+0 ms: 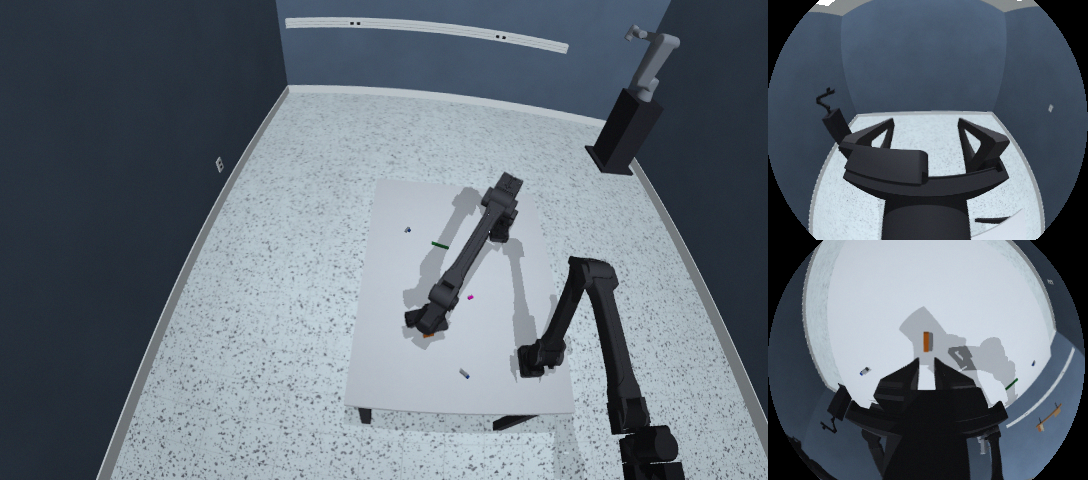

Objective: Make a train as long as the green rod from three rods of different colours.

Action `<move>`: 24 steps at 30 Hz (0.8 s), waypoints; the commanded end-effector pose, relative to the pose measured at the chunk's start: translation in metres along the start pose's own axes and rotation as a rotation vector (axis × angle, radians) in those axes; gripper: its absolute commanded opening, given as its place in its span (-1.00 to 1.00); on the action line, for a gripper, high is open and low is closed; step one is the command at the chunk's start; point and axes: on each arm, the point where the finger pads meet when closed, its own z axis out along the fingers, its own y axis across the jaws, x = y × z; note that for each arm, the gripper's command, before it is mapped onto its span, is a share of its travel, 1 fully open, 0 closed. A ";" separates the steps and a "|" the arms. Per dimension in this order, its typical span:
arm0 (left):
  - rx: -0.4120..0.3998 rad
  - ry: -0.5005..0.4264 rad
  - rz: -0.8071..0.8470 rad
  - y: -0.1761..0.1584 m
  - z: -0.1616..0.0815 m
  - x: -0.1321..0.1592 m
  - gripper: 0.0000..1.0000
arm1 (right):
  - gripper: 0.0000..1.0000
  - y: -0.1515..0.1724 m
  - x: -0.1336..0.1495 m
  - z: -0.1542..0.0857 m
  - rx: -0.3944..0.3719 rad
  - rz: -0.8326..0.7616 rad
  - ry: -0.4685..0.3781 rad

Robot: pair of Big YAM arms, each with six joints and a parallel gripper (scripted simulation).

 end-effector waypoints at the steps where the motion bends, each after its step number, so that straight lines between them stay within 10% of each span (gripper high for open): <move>1: -0.011 -0.033 -0.011 0.005 -0.004 -0.014 1.00 | -0.53 0.016 -0.016 -0.039 -0.065 -0.010 -0.072; 24: -0.011 -0.033 -0.011 0.005 -0.004 -0.014 1.00 | -0.53 0.006 -0.006 0.024 -0.015 -0.009 -0.013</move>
